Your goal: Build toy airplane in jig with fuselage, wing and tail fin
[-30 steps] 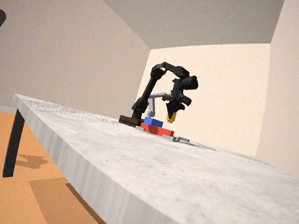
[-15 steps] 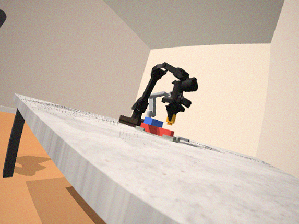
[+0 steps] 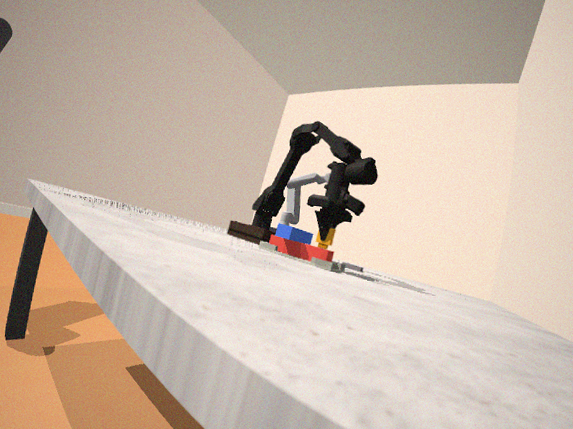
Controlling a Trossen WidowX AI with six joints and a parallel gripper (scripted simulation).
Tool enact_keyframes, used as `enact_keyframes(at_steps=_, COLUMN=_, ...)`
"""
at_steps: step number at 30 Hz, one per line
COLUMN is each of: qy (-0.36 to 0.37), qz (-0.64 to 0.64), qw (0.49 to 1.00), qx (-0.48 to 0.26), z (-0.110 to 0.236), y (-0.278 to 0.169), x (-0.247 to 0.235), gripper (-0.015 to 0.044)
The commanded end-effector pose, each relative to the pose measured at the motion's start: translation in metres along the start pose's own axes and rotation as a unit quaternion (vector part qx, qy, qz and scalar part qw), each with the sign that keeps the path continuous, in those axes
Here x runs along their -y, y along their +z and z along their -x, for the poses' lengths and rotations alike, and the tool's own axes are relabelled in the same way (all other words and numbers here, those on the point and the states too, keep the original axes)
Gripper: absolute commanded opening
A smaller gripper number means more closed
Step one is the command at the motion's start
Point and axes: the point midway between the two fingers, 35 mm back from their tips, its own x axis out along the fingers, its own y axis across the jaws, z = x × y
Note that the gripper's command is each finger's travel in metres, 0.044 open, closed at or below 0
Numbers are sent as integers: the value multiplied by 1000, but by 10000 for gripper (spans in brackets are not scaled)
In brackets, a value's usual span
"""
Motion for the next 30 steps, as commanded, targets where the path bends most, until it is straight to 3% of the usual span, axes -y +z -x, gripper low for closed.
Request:
enact_keyframes(at_steps=1, qy=2, qz=-1, qw=1000, qx=-3, z=-6, y=-1, x=-1, gripper=66)
enact_keyframes(at_steps=5, qy=1, qz=0, qw=1000, qx=-2, z=-4, y=-1, x=0, gripper=79)
enact_keyframes(at_steps=9, qy=1, qz=0, qw=1000, qx=-2, z=-4, y=-1, x=0, gripper=52)
enact_keyframes(at_steps=11, qy=1, qz=0, qw=1000, qx=-2, z=-4, y=-1, x=0, gripper=0)
enact_keyframes(at_steps=14, qy=1, qz=0, qw=1000, qx=-2, z=-4, y=-1, x=0, gripper=0)
enact_keyframes(at_steps=24, qy=1, qz=0, qw=1000, qx=-2, z=-4, y=-1, x=0, gripper=260)
enact_keyframes(at_steps=30, qy=1, qz=0, qw=1000, qx=-2, z=-4, y=-1, x=0, gripper=260)
